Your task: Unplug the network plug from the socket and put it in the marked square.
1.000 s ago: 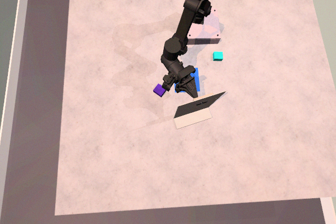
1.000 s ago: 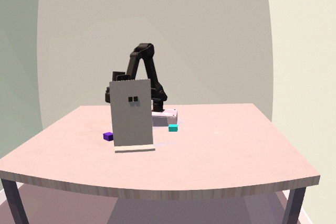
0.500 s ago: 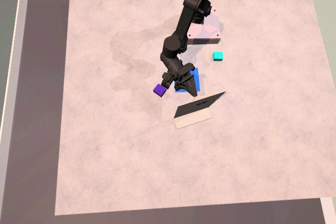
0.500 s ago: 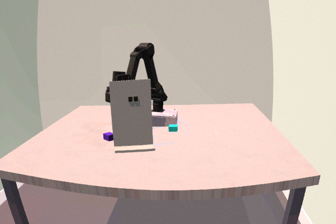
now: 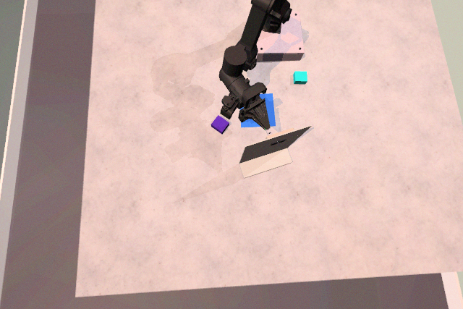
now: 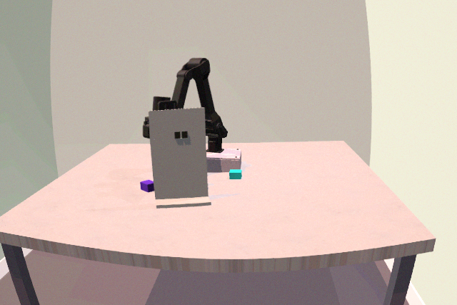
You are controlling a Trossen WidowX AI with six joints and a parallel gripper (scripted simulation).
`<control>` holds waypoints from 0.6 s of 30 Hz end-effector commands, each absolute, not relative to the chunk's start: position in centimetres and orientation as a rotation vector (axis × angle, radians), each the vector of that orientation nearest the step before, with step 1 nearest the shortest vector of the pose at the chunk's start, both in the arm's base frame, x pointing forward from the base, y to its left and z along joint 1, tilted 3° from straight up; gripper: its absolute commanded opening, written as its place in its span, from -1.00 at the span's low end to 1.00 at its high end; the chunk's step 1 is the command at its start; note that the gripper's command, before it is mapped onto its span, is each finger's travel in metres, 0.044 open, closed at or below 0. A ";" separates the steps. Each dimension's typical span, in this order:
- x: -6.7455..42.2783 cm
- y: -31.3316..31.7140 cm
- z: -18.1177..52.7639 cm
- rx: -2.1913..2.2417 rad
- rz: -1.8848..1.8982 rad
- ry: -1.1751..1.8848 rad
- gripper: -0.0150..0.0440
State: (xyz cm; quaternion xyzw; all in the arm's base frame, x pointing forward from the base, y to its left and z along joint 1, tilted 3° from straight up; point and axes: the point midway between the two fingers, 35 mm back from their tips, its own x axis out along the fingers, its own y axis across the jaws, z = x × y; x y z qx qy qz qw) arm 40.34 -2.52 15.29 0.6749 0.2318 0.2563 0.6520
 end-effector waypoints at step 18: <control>38.8 -3.5 15.0 1.539 0.577 0.534 -0.49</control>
